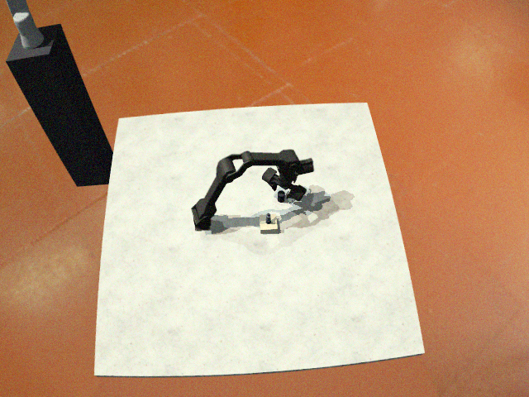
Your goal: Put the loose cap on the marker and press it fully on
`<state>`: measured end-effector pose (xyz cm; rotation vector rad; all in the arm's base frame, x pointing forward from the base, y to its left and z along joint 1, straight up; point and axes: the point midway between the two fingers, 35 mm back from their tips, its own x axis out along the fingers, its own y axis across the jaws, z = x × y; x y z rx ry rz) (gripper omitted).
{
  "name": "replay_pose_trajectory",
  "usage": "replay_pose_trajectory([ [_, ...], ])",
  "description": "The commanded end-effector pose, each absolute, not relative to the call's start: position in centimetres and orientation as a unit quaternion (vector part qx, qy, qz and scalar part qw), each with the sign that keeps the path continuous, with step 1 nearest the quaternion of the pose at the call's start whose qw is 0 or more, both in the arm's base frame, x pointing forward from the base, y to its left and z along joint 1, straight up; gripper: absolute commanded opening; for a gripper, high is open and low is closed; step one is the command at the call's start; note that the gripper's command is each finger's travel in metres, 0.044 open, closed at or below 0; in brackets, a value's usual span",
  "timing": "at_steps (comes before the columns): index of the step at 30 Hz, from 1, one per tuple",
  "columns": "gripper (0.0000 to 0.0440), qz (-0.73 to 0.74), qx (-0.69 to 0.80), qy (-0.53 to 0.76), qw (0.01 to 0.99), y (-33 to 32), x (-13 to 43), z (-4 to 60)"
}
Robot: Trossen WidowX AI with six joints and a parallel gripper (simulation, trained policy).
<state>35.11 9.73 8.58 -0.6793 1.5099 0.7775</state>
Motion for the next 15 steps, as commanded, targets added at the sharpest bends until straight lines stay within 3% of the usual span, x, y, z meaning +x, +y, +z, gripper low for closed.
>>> replay_pose_trajectory([
  [1, 0.0279, 0.349, -0.298, 0.662, 0.592, 9.7, 34.8, 6.7],
  [8, 0.0234, 0.352, -0.314, 0.66, 0.585, 9.6, 34.7, 5.7],
  [15, 0.006, 0.349, -0.328, 0.653, 0.587, 9.4, 34.7, 6.6],
])
